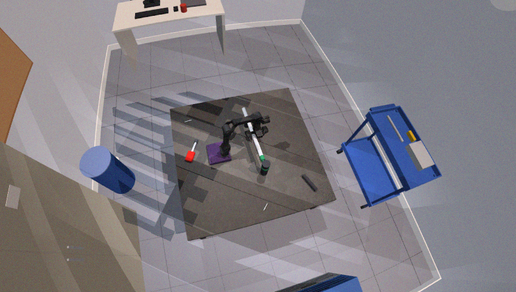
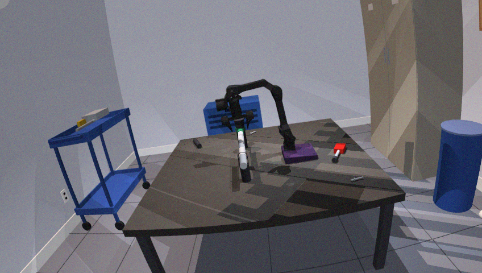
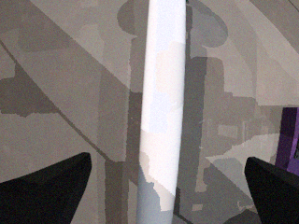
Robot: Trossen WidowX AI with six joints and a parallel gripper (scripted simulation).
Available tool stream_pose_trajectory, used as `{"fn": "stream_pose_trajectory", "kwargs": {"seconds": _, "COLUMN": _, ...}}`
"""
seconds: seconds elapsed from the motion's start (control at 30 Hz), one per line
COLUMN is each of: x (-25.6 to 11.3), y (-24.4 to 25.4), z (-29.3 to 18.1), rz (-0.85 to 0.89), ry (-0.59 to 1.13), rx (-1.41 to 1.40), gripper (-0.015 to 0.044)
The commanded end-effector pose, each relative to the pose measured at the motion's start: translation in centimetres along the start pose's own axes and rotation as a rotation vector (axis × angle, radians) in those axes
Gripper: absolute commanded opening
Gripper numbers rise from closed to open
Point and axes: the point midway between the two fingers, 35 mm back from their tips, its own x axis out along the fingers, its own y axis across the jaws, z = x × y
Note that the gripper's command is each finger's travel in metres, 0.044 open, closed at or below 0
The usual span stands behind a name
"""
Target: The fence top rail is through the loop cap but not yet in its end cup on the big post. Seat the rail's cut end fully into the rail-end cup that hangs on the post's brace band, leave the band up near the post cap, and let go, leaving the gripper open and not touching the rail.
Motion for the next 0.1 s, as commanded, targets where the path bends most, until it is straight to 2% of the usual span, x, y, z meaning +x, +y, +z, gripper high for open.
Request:
{"fn": "stream_pose_trajectory", "kwargs": {"seconds": 0.0, "x": 0.08, "y": 0.01, "z": -0.09, "rz": -0.005, "ry": 0.004, "rx": 0.004, "gripper": 0.0440}}
{"fn": "stream_pose_trajectory", "kwargs": {"seconds": 0.07, "x": 0.08, "y": 0.01, "z": -0.09, "rz": -0.005, "ry": 0.004, "rx": 0.004, "gripper": 0.0440}}
